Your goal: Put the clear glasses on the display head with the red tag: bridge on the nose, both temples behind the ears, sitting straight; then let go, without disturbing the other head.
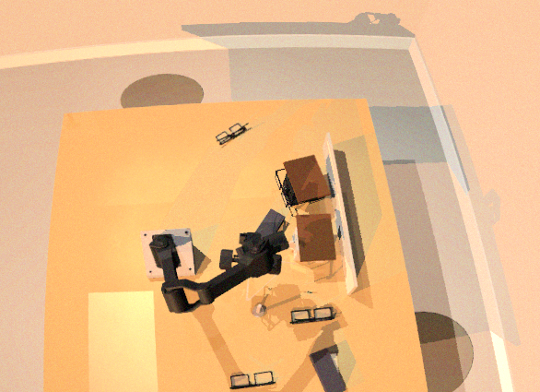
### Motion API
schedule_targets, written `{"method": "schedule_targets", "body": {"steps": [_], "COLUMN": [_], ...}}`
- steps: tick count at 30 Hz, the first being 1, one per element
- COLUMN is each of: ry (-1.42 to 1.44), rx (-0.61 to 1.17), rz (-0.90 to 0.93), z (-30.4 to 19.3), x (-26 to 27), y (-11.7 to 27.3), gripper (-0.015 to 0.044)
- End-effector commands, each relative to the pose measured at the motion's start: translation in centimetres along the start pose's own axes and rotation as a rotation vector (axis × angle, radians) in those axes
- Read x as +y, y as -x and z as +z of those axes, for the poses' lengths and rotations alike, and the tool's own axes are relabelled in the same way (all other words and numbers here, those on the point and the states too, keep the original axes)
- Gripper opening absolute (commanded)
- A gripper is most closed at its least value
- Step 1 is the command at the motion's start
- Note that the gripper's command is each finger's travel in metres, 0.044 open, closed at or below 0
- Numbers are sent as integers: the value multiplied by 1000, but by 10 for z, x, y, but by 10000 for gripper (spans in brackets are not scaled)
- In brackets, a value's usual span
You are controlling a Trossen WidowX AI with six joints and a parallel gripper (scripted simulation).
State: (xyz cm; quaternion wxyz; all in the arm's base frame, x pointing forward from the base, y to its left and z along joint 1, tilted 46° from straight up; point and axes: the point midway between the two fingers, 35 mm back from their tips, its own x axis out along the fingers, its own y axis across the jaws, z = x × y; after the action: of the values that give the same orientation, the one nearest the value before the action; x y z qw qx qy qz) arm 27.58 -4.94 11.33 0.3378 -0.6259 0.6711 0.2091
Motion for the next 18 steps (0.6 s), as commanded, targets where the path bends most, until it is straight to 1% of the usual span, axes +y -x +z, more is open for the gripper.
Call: {"method": "schedule_targets", "body": {"steps": [1, 18], "ry": [-141, -813], "rx": [1, -5], "rz": [-6, -6], "z": [-7, -29], "x": [-2, -8], "y": [2, 2], "gripper": [0, 0]}}
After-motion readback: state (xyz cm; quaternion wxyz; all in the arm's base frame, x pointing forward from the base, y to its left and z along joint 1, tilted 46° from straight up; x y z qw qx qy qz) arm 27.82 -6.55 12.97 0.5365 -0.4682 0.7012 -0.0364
